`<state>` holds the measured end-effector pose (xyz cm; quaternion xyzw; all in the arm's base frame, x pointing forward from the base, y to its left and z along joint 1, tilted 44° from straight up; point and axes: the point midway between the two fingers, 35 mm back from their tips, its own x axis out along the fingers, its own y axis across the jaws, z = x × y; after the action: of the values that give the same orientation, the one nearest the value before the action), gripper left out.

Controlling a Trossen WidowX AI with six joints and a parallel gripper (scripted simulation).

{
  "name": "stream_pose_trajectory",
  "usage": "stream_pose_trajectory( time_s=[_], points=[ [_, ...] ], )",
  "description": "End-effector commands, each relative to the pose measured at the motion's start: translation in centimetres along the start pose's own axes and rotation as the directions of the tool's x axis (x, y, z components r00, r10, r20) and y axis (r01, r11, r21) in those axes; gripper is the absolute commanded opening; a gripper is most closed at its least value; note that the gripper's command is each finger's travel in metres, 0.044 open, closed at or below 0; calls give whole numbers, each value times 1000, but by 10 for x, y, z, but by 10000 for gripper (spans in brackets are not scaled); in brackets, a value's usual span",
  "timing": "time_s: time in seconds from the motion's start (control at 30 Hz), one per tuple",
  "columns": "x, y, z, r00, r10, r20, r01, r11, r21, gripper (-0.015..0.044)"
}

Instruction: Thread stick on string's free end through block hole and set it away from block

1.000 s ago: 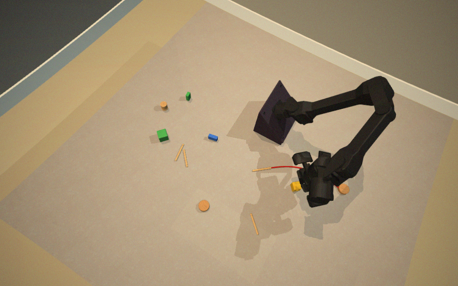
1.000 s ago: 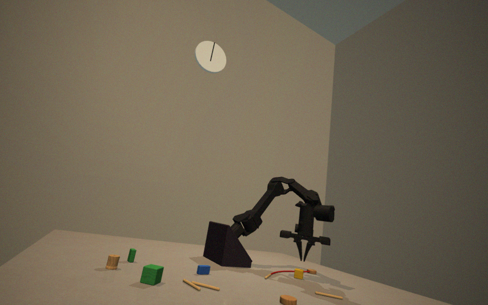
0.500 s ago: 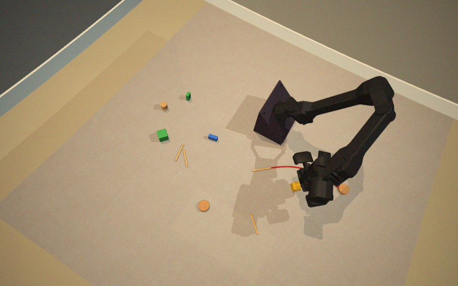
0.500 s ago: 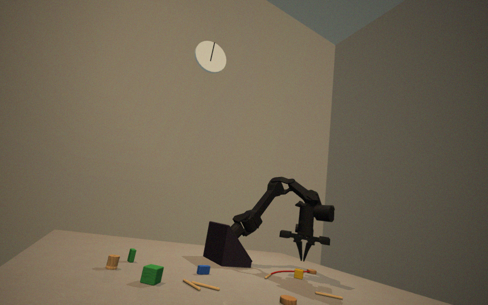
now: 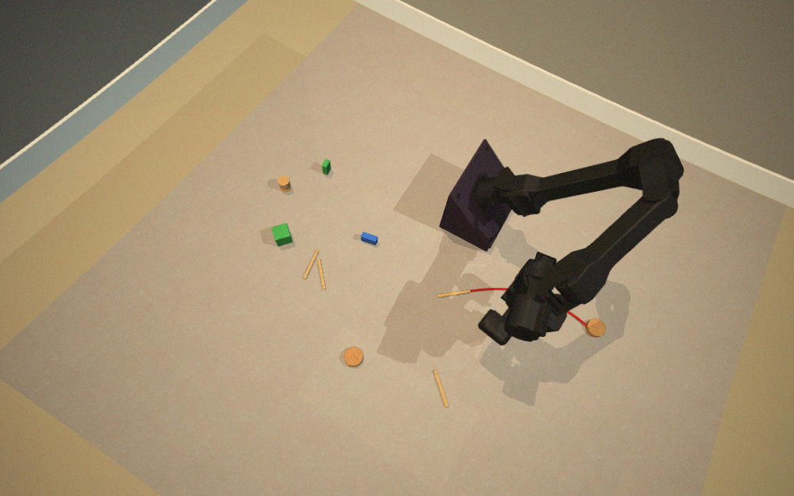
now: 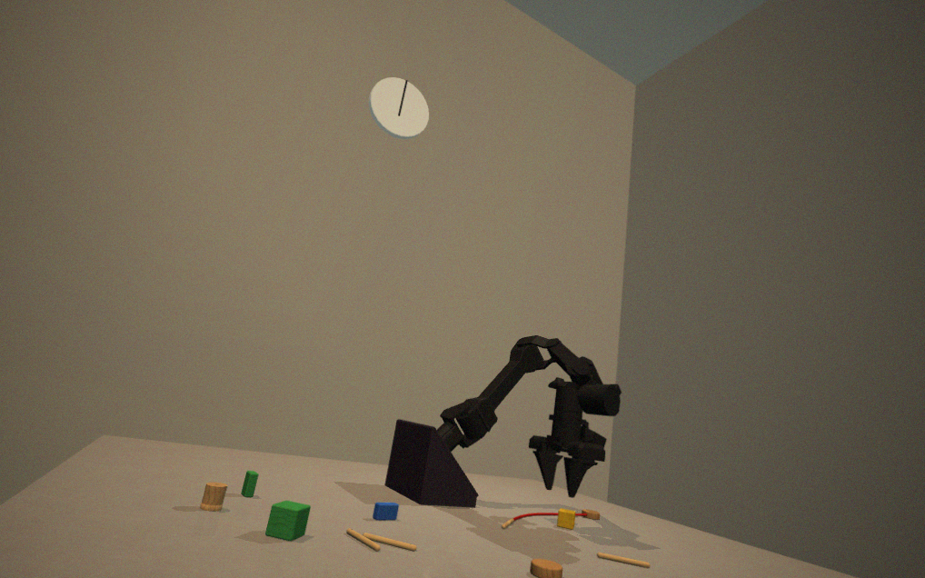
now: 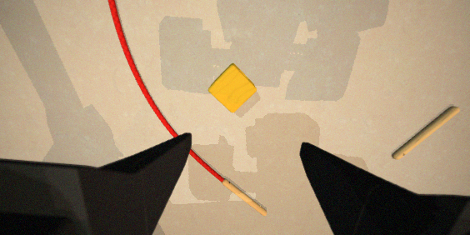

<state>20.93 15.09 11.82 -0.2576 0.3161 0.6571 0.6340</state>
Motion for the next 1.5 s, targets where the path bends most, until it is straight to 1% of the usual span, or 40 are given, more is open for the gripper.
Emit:
stream_pose_trajectory(
  time_s=[0.0, 0.17, 0.33, 0.53, 0.67, 1.4, 1.47],
  points=[
    [3, -1, -52, 1000, 15, -6, -2, 478, 879, 440],
    [3, 1, -66, 1000, 17, -2, -1, 187, 982, 440],
    [3, 3, -77, 1000, 19, 3, -1, -110, 994, 440],
    [4, 7, -90, 1000, 20, 11, -1, -454, 891, 440],
    [4, 9, -95, 1000, 21, 15, 1, -632, 775, 440],
    [4, 9, -95, 1000, 21, 15, 1, -642, 767, 440],
    [4, 9, -95, 1000, 21, 15, 1, -642, 767, 387]
  ],
)
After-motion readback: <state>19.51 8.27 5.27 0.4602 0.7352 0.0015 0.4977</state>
